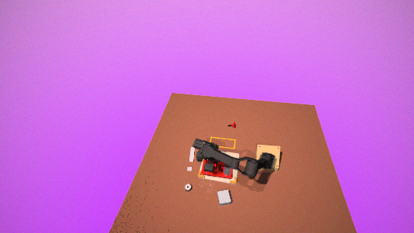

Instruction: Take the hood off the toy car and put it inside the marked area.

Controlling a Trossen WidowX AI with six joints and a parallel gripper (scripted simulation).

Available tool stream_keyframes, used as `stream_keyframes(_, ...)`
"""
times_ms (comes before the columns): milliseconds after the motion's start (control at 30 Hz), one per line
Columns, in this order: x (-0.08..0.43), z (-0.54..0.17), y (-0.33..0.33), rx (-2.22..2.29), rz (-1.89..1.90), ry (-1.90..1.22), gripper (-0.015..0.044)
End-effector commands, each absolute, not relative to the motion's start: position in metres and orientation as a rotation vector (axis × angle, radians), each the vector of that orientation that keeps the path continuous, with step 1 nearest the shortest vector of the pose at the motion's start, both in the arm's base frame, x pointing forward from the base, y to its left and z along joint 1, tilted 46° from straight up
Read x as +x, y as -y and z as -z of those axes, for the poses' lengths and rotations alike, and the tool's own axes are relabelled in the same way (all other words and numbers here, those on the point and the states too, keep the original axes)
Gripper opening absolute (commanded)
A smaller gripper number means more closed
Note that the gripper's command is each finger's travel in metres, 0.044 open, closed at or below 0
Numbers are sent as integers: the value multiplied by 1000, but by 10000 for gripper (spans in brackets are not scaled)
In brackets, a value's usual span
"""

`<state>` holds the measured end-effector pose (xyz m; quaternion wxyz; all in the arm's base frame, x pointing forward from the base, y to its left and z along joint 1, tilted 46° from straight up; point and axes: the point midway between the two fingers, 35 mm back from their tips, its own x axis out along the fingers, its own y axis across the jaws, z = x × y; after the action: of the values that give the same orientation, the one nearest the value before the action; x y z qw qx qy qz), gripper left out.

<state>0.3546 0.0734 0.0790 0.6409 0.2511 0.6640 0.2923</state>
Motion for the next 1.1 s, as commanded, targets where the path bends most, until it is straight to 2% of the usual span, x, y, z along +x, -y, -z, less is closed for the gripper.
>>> stream_keyframes(0,354,-75,-77,582,-665,-1519,440)
stream_keyframes(1067,352,-62,-91,584,-667,-1518,440)
